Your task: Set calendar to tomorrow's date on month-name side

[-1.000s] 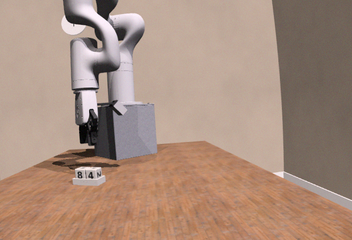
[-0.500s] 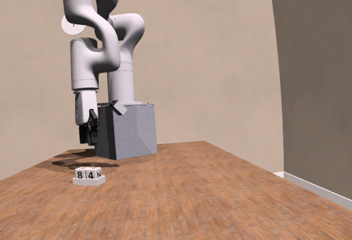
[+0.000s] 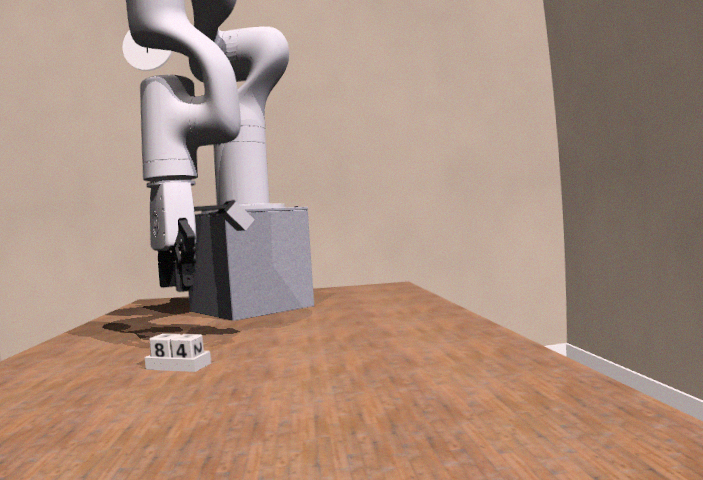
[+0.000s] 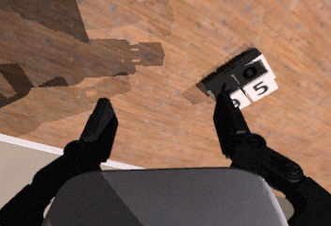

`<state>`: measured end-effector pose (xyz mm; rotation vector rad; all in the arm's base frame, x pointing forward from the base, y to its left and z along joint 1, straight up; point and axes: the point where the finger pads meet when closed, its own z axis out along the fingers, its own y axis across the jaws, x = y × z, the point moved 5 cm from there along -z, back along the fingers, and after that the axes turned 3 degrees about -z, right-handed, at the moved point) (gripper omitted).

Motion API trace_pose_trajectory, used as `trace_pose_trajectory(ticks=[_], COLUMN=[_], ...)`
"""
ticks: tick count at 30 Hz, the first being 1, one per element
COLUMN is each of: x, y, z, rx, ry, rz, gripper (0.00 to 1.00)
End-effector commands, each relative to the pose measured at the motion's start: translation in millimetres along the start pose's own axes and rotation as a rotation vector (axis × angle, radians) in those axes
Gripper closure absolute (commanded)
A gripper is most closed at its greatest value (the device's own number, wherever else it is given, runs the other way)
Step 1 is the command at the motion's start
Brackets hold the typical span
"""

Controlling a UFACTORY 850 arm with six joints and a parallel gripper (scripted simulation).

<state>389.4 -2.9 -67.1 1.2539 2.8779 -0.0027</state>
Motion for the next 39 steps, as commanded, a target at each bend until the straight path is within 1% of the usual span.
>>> trace_pose_trajectory(ticks=[1,11,16,25,31,39], x=[-0.4,-0.9,-8.2,-12.2,-20.8,-21.3], y=[0.4,-0.2,-9.5,-14.7,-25.7,-26.3], z=[-0.3,-0.3,-0.4,-0.4,-0.4,-0.4], rx=[-0.001,-0.001,-0.001,-0.001,-0.001,-0.001], ry=[-0.001,-0.001,-0.001,-0.001,-0.001,-0.001], rz=[0.000,0.000,0.000,0.000,0.000,0.000], gripper=[0.00,0.00,0.00,0.00,0.00,0.00])
